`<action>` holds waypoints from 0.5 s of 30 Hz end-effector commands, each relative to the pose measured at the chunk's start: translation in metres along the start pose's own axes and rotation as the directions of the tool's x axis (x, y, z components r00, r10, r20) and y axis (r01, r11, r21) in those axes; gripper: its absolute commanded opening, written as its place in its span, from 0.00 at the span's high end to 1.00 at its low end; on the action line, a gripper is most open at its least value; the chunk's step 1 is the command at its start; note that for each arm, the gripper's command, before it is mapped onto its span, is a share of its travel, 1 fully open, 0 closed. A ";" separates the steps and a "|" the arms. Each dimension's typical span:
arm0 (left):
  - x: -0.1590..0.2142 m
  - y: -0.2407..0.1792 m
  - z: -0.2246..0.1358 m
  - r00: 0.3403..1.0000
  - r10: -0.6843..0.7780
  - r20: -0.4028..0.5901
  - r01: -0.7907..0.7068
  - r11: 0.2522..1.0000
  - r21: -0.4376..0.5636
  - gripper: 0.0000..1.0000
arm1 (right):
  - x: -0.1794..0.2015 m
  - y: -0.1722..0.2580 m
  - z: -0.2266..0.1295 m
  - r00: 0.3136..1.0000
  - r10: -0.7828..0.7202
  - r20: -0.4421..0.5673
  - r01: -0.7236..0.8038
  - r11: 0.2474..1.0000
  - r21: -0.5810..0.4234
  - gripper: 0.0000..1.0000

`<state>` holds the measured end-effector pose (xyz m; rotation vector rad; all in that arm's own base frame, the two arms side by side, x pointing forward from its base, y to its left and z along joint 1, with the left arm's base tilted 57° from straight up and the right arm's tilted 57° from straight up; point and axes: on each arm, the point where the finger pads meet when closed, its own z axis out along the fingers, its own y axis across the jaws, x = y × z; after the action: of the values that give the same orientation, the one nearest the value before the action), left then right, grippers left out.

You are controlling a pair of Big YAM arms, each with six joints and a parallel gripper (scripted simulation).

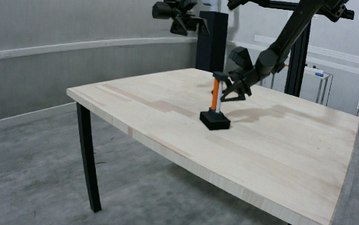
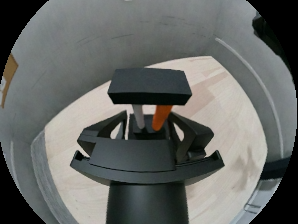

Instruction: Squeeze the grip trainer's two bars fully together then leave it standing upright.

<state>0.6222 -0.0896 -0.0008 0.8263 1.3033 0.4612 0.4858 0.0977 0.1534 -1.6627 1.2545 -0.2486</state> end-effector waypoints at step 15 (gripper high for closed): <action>-0.003 0.011 0.000 1.000 0.017 0.004 -0.017 1.000 -0.015 1.00 | -0.005 -0.015 -0.001 1.000 -0.015 0.005 0.015 0.999 0.032 0.00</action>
<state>0.6205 -0.0940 -0.0065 0.8447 1.3086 0.4562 0.4859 0.0977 0.1534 -1.6626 1.2544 -0.2486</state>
